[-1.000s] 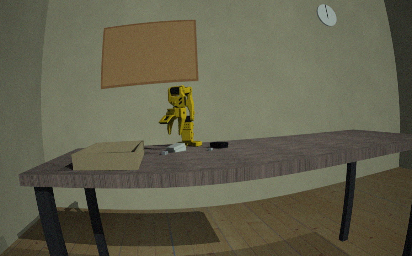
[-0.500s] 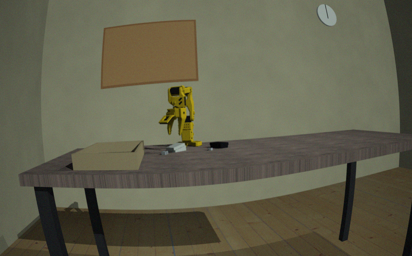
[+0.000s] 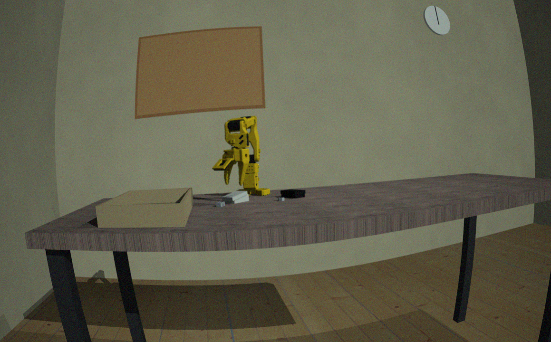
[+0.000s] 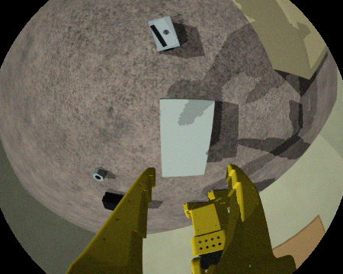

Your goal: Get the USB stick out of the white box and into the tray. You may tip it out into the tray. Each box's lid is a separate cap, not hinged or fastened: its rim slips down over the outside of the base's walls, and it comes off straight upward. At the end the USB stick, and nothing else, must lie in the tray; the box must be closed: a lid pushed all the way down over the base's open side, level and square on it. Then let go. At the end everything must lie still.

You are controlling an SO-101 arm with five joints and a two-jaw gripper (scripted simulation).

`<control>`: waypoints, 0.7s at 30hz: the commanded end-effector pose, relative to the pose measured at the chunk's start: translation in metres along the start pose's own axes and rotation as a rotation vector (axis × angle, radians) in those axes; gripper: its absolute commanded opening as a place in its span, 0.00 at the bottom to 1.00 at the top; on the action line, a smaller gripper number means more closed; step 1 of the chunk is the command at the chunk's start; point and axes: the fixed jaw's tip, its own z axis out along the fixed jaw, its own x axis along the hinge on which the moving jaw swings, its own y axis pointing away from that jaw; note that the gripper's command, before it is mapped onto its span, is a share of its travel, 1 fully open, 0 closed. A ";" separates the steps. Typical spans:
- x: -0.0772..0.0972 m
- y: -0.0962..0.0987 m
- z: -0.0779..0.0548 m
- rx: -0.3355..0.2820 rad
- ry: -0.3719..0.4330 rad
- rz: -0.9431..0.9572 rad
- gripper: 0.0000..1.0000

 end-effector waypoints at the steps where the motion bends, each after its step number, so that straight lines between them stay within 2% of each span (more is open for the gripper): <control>1: -0.003 0.003 0.003 -0.014 -0.029 0.003 0.29; 11: -0.003 0.003 0.022 -0.014 -0.029 0.003 0.29; 21: -0.003 0.003 0.030 -0.014 -0.029 0.003 0.29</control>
